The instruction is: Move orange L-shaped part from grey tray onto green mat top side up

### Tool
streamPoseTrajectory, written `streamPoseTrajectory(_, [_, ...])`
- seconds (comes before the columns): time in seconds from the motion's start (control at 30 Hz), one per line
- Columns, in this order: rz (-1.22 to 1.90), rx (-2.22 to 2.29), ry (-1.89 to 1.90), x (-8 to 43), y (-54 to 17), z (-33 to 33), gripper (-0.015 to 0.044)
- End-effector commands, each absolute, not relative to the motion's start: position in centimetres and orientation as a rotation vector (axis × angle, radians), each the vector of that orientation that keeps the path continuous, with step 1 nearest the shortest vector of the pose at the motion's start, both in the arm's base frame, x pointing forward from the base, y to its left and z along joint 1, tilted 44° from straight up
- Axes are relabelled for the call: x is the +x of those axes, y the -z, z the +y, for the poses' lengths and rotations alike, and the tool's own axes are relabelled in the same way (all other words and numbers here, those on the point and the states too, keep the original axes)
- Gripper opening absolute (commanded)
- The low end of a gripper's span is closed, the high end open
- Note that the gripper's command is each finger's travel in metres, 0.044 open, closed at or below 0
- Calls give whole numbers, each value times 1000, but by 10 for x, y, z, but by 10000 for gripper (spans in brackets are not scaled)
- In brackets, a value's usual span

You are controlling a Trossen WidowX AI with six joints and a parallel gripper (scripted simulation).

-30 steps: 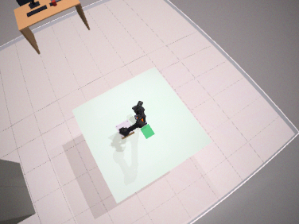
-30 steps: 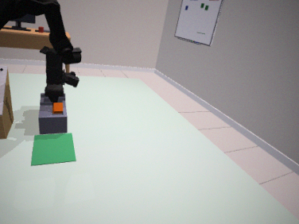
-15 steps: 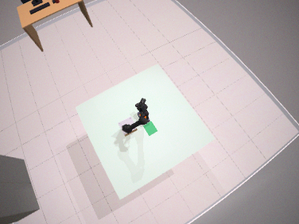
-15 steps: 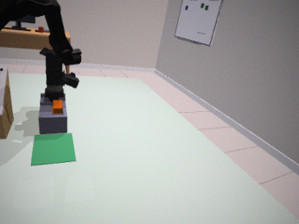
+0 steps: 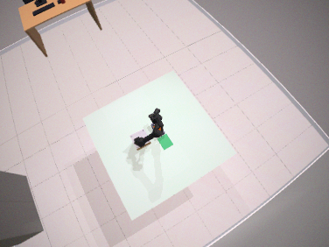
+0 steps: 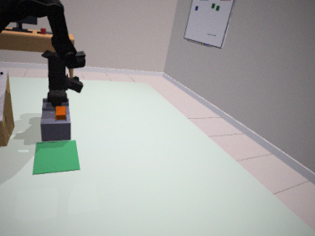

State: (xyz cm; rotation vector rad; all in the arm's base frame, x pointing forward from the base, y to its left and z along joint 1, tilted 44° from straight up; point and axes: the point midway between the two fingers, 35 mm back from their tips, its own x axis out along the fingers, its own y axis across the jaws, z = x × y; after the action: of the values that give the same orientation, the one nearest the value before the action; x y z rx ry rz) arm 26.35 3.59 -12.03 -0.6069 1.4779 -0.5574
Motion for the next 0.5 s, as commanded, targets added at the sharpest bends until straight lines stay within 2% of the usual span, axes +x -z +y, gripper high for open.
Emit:
streamPoseTrajectory(0.0, [1481, -605, 561, 263, 120, 44, 180])
streamPoseTrajectory(0.23, [1485, -605, 563, 263, 112, 56, 180])
streamPoseTrajectory(0.47, [1486, -604, 561, 261, 42, 106, 180])
